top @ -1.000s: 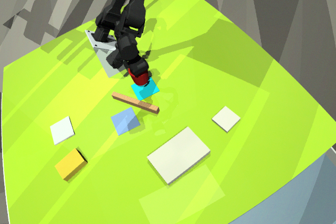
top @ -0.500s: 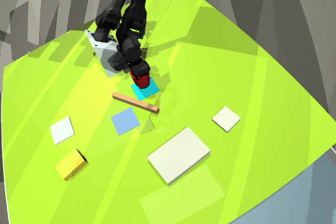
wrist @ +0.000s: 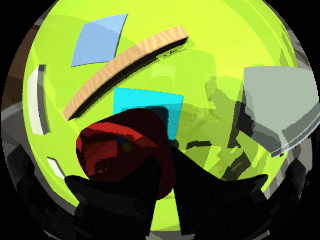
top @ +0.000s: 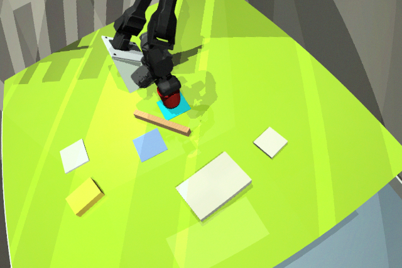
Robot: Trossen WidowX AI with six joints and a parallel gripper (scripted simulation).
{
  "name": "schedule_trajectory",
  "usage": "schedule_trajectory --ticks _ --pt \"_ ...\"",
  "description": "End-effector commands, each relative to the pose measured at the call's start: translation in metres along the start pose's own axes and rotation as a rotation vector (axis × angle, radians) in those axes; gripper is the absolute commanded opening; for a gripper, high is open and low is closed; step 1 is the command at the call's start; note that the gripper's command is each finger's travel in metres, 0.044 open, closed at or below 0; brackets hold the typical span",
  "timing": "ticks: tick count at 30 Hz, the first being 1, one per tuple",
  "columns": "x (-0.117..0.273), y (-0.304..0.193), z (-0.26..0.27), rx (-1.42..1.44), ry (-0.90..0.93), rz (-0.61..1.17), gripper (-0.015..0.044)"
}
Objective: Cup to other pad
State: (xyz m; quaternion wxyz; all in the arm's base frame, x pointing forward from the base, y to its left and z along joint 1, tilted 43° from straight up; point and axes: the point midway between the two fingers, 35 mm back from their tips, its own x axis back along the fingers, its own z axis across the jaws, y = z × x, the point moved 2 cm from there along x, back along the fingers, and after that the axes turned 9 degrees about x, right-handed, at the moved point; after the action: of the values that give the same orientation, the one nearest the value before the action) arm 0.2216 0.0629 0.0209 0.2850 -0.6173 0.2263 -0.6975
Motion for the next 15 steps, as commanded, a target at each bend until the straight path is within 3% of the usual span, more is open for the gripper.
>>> schedule_trajectory --ticks 1,15 --pt "-0.006 0.0 -0.002 -0.01 -0.007 0.006 0.0" --pt "-0.021 -0.002 -0.004 -0.01 -0.007 0.009 0.0"
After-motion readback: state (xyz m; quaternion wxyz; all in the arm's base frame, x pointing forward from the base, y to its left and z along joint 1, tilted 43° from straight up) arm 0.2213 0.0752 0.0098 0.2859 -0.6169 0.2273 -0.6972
